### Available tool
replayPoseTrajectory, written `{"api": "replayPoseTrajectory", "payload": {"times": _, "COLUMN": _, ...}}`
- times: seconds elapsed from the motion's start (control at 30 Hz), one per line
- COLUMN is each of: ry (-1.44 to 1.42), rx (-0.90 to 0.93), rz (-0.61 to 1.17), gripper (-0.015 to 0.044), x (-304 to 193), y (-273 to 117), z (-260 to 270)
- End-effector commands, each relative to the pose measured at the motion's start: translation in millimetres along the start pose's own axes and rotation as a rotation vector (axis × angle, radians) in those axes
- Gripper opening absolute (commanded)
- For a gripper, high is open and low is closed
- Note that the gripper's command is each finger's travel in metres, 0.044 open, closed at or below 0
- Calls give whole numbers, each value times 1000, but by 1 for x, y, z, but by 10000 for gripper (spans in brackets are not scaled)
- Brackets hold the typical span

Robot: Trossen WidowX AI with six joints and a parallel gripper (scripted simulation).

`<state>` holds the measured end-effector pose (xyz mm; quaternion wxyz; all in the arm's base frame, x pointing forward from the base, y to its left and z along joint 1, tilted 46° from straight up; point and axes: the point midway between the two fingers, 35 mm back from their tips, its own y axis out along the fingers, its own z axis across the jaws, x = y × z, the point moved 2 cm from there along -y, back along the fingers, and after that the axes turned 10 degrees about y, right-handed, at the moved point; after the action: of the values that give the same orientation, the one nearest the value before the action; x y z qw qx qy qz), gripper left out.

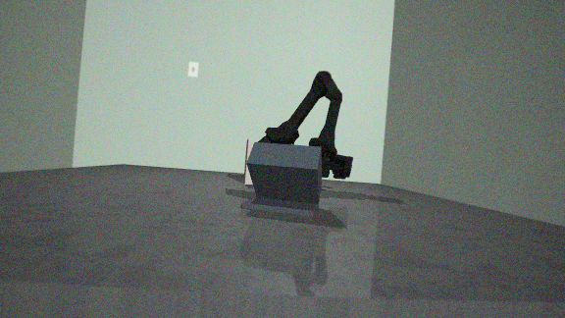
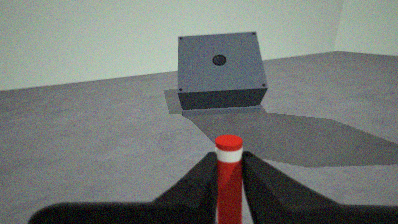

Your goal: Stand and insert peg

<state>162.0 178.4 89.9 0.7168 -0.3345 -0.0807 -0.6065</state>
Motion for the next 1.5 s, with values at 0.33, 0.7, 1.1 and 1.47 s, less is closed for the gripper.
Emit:
{"api": "replayPoseTrajectory", "payload": {"times": 0.33, "ry": 4, "rx": 2, "rz": -15, "gripper": 50, "x": -3, "y": -2, "z": -1}}
{"api": "replayPoseTrajectory", "payload": {"times": 0.7, "ry": 8, "rx": 5, "rz": -33, "gripper": 50, "x": -4, "y": -4, "z": -1}}
{"api": "replayPoseTrajectory", "payload": {"times": 1.1, "ry": 10, "rx": 8, "rz": -49, "gripper": 50, "x": -4, "y": -4, "z": -2}}
{"api": "replayPoseTrajectory", "payload": {"times": 1.47, "ry": 9, "rx": 9, "rz": -53, "gripper": 130, "x": -3, "y": -4, "z": -1}}
